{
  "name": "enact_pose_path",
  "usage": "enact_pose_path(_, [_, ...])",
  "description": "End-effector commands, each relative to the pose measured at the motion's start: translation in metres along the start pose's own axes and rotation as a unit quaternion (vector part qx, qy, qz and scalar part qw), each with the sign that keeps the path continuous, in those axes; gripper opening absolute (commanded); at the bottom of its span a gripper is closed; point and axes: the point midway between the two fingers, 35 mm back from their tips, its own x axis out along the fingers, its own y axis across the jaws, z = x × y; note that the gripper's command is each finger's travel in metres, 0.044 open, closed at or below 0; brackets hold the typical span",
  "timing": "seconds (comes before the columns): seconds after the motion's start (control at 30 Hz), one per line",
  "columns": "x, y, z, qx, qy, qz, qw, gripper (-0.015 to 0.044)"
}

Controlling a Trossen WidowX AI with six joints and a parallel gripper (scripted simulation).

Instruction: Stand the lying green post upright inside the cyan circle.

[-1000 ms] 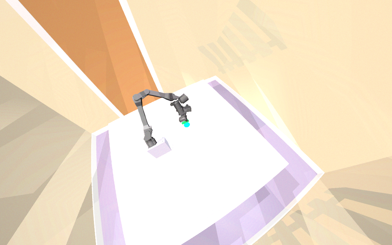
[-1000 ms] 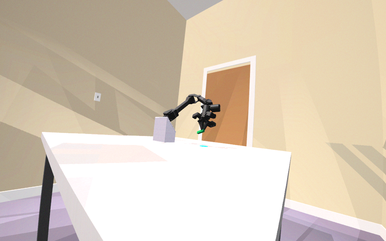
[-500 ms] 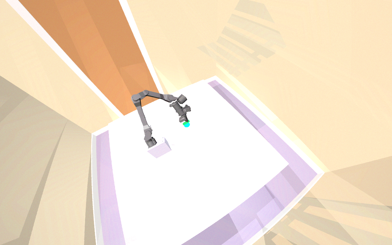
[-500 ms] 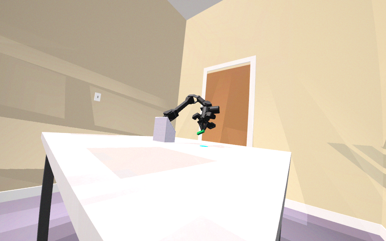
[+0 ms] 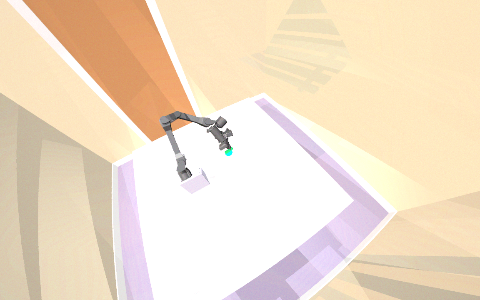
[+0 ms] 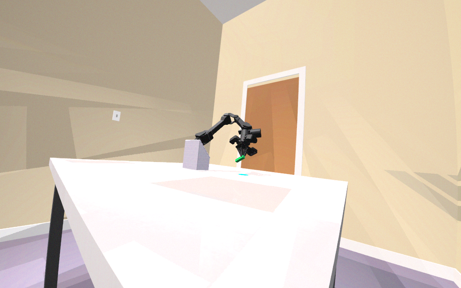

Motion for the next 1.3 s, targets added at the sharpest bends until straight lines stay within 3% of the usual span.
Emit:
enact_pose_path(0.0, [-0.0017, 0.0010, 0.0008, 0.002, -0.020, -0.003, 1.000, 0.0023])
enact_pose_path(1.27, [-0.0008, 0.0072, 0.0014, 0.013, -0.150, -0.018, 0.988, 0.0023])
